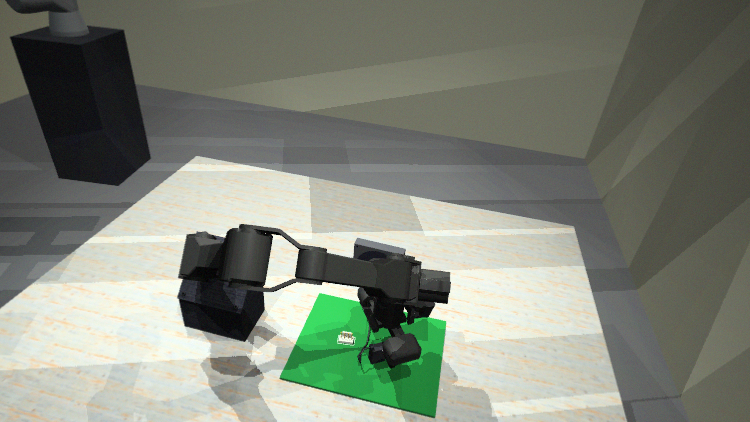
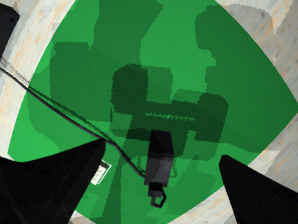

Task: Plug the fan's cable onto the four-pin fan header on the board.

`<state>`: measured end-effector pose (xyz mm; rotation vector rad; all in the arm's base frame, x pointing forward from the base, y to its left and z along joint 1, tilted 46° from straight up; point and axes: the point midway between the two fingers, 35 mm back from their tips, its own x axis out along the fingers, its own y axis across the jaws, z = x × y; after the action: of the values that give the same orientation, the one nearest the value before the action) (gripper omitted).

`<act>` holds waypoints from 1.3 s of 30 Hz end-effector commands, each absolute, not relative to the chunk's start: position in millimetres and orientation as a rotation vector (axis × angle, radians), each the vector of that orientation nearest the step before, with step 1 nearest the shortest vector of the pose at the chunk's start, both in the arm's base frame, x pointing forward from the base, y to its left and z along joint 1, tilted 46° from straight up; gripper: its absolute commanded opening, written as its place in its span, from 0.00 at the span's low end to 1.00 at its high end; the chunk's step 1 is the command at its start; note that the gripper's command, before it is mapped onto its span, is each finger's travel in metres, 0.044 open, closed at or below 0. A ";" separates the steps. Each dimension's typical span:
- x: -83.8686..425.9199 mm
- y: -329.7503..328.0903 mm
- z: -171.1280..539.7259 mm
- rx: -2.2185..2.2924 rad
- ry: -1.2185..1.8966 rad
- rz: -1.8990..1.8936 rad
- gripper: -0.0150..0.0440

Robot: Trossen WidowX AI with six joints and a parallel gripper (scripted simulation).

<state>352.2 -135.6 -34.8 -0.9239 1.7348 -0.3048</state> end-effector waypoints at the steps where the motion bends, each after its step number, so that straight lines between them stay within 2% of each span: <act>1: 347.4 -141.3 -42.3 -0.931 1.748 -0.302 1.00; 15: 345.2 -150.1 -50.3 -0.932 1.749 -0.303 1.00; 32: 347.5 -149.2 -48.4 -0.925 1.742 -0.305 0.25; 36: 348.0 -147.2 -46.6 -0.925 1.742 -0.305 0.25; 39: 352.7 -121.1 -22.2 -0.928 1.747 -0.301 0.25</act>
<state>343.3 -142.7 -43.1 -0.9224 1.7695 -0.3016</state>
